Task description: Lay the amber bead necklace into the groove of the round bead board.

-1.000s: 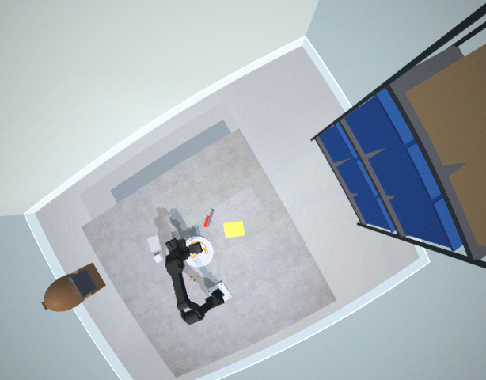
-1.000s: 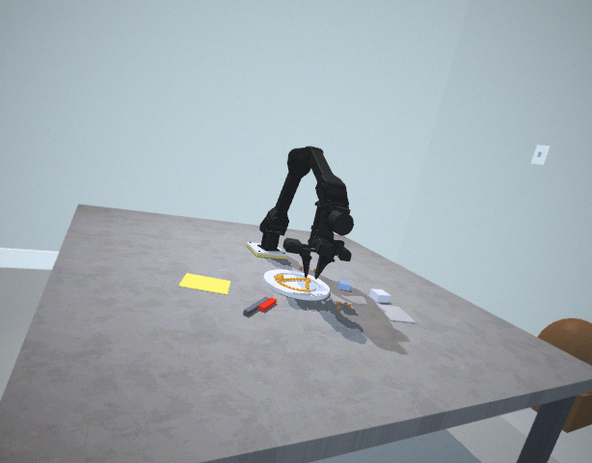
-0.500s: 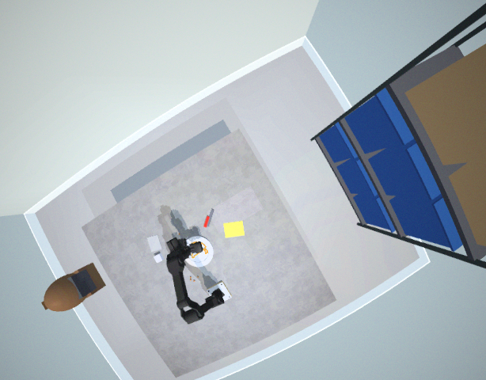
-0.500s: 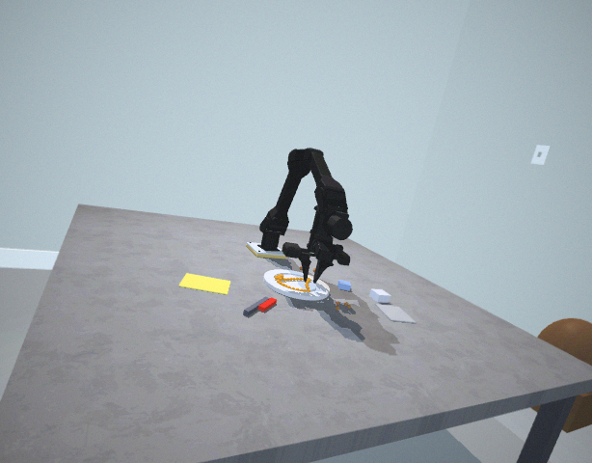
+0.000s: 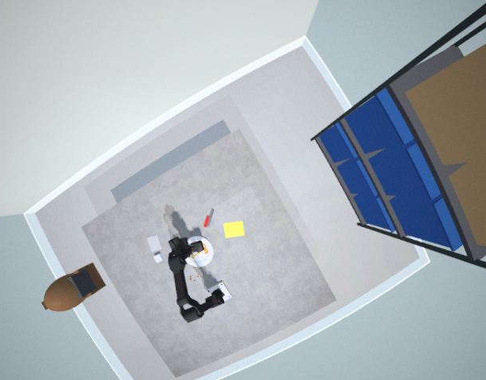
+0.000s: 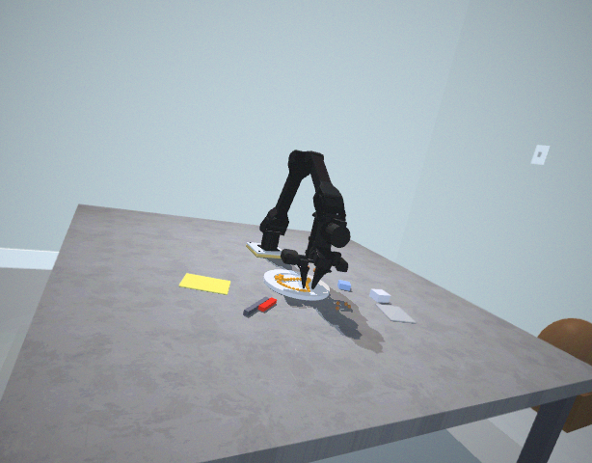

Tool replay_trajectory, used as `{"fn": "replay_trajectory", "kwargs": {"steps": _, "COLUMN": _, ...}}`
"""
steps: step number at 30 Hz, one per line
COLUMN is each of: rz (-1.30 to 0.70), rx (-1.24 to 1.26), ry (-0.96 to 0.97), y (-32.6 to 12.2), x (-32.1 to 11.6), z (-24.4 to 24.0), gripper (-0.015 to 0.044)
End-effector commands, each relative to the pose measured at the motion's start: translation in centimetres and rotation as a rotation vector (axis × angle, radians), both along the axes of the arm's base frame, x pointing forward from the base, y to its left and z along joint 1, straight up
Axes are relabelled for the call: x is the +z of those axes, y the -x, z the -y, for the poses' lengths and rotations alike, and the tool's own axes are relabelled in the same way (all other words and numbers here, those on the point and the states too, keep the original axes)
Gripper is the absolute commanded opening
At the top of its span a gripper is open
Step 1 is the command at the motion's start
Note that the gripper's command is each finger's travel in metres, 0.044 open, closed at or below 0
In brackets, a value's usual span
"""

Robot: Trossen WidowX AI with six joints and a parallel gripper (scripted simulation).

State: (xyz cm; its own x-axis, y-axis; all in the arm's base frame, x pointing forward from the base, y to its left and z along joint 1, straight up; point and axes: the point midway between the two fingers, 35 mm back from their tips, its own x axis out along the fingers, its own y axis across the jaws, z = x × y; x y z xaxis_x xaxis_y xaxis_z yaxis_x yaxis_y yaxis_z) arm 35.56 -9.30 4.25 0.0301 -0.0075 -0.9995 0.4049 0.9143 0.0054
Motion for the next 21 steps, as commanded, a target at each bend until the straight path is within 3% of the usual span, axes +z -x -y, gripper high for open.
{"fn": "replay_trajectory", "kwargs": {"steps": 1, "rz": 0.001, "rx": 0.000, "ry": 0.000, "y": -0.01, "x": 0.06, "z": 0.00, "gripper": 0.0041}}
{"fn": "replay_trajectory", "kwargs": {"steps": 3, "rz": 0.001, "rx": 0.000, "ry": 0.000, "y": -0.01, "x": 0.06, "z": 0.00, "gripper": 0.0000}}
{"fn": "replay_trajectory", "kwargs": {"steps": 21, "rz": 0.001, "rx": 0.000, "ry": 0.000, "y": -0.01, "x": 0.06, "z": 0.00, "gripper": 0.0000}}
